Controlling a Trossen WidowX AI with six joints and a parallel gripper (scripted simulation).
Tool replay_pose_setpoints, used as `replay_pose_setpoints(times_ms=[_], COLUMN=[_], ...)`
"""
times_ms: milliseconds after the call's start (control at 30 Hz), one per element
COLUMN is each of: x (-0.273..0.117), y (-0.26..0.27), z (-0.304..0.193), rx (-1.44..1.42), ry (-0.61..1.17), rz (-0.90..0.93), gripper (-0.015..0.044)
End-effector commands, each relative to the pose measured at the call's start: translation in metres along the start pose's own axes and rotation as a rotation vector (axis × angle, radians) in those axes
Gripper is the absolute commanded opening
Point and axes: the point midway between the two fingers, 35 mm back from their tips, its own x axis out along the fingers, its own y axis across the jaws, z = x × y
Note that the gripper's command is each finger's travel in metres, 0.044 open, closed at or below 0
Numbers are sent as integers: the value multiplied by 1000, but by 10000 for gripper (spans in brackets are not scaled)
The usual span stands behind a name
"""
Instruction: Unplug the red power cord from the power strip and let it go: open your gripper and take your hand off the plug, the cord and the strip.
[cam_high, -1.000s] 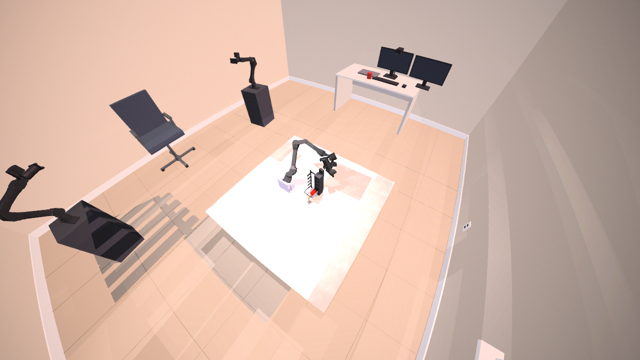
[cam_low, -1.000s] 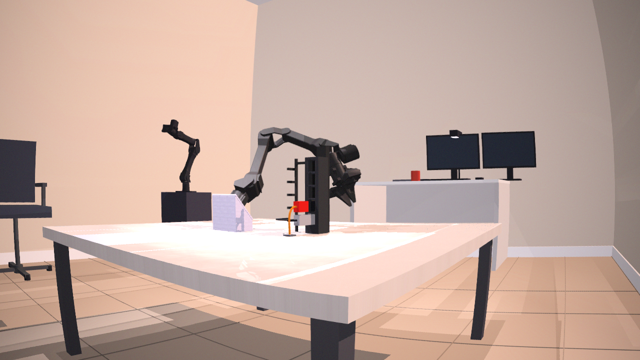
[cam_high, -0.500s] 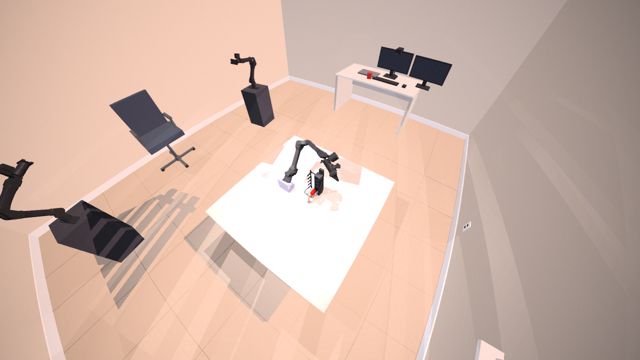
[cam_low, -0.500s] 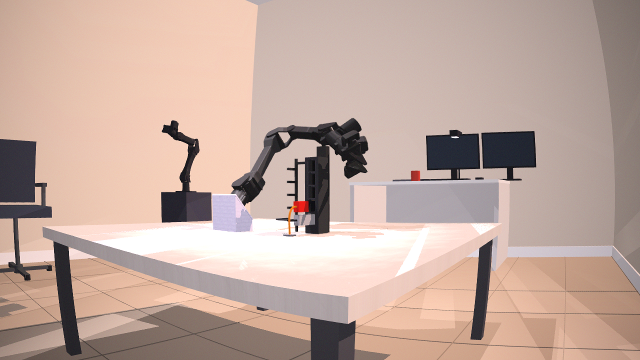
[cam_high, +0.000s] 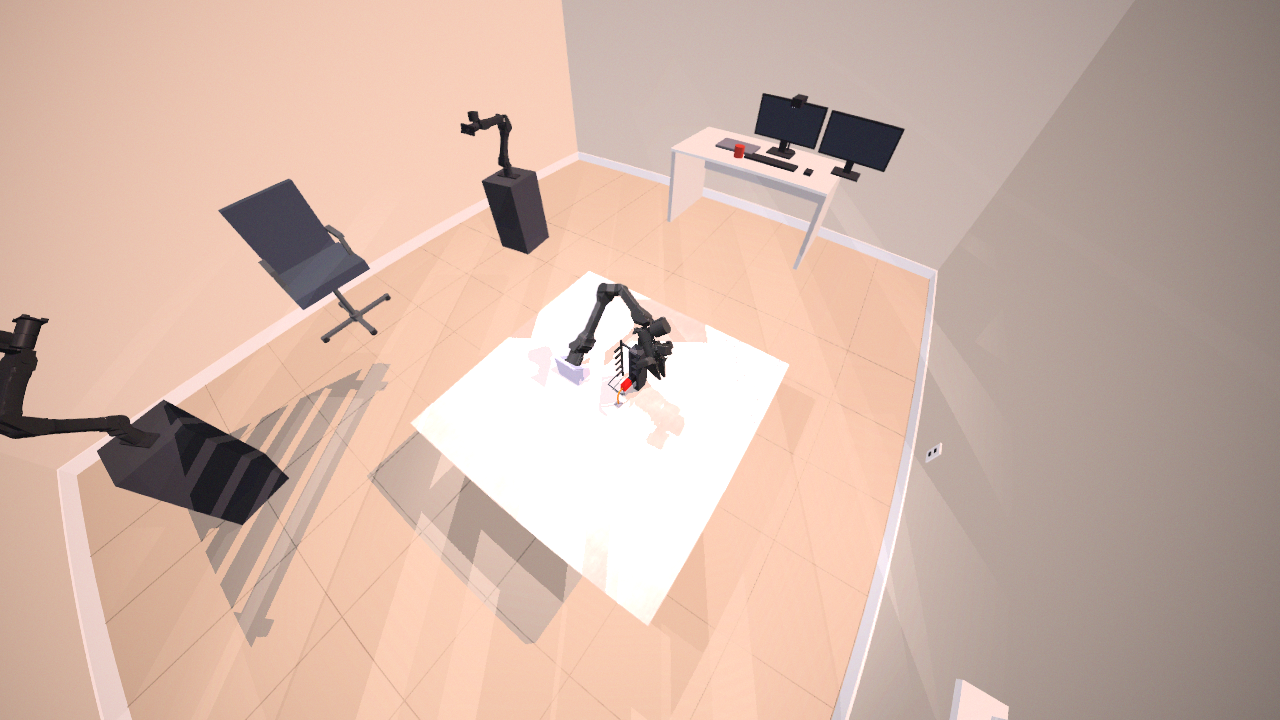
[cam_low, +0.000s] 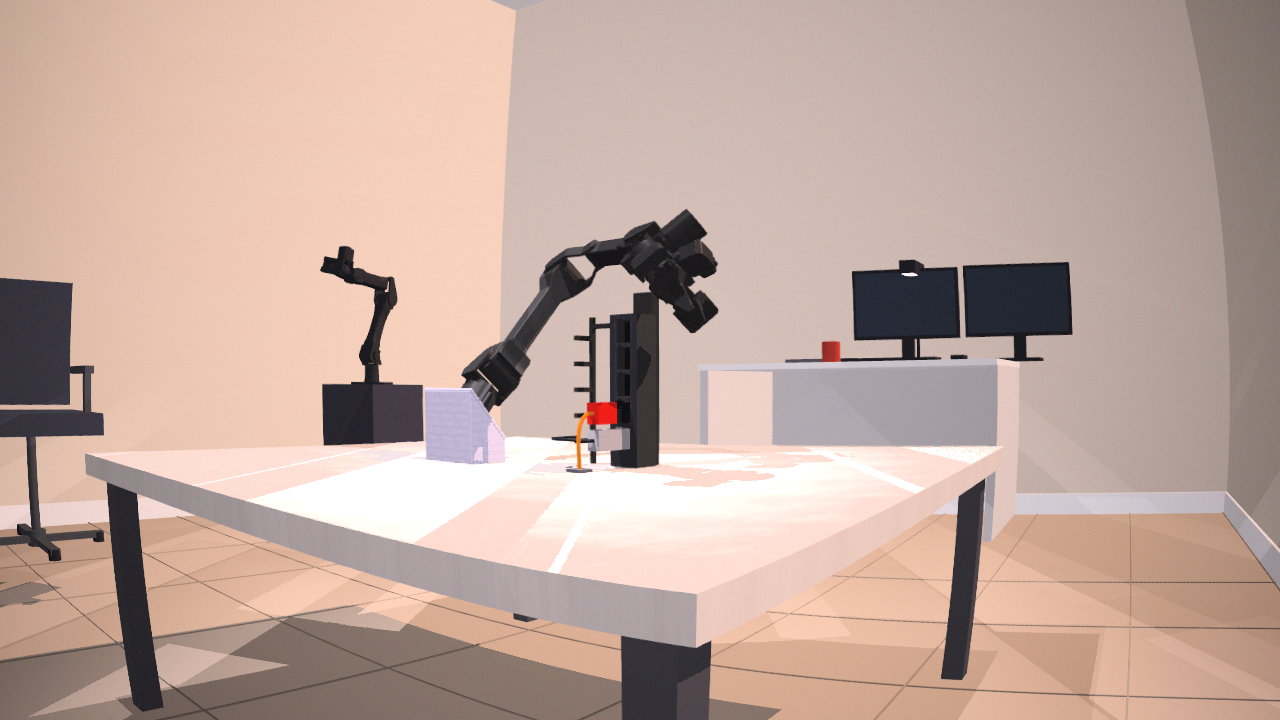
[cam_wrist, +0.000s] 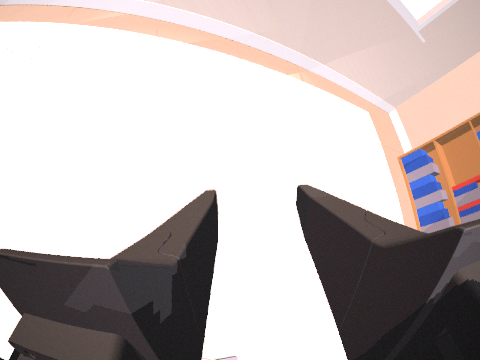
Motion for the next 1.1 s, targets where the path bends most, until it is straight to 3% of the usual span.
replay_pose_setpoints(times_ms=[0,200,467,1067], x=[14,26,7,2], y=[-13,-34,-31,-19], z=[-33,-122,-202,-198], rx=[200,822,1636,1654], ry=[140,531,1012,1023], rz=[10,-37,-258,-265], gripper=[160,160,160,160])
